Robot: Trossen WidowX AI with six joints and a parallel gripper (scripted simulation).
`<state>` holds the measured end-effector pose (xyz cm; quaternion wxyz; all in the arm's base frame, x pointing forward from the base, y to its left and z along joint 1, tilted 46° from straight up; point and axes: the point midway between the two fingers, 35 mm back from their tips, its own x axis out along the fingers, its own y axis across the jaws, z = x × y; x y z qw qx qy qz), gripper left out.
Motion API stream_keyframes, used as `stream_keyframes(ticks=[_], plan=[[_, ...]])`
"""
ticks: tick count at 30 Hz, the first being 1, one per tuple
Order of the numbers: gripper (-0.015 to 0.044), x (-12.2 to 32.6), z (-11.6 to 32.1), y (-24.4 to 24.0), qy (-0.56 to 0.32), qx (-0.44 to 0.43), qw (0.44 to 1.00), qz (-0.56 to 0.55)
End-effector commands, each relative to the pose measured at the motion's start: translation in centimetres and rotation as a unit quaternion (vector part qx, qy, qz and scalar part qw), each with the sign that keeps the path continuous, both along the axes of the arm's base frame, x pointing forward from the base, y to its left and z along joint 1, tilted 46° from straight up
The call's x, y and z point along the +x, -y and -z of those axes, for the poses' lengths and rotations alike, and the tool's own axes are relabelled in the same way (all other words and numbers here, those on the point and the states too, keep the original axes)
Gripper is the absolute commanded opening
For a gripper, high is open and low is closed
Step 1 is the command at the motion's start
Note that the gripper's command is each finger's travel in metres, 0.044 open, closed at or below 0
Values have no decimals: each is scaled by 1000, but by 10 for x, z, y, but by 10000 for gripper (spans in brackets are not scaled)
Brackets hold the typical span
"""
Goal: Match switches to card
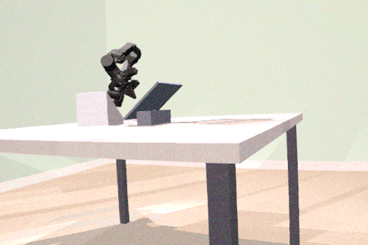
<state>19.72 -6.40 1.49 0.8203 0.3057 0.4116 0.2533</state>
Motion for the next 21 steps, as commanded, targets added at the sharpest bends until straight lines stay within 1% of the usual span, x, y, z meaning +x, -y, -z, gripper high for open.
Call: stream_keyframes(ticks=[1,5,11,21], plan=[[0,-8,-9,8,6,-2,1000,-1],[0,-4,-16,8,6,-2,1000,-1],[0,20,-76,-11,6,0,1000,-1],[0,21,-78,-12,6,0,1000,-1]])
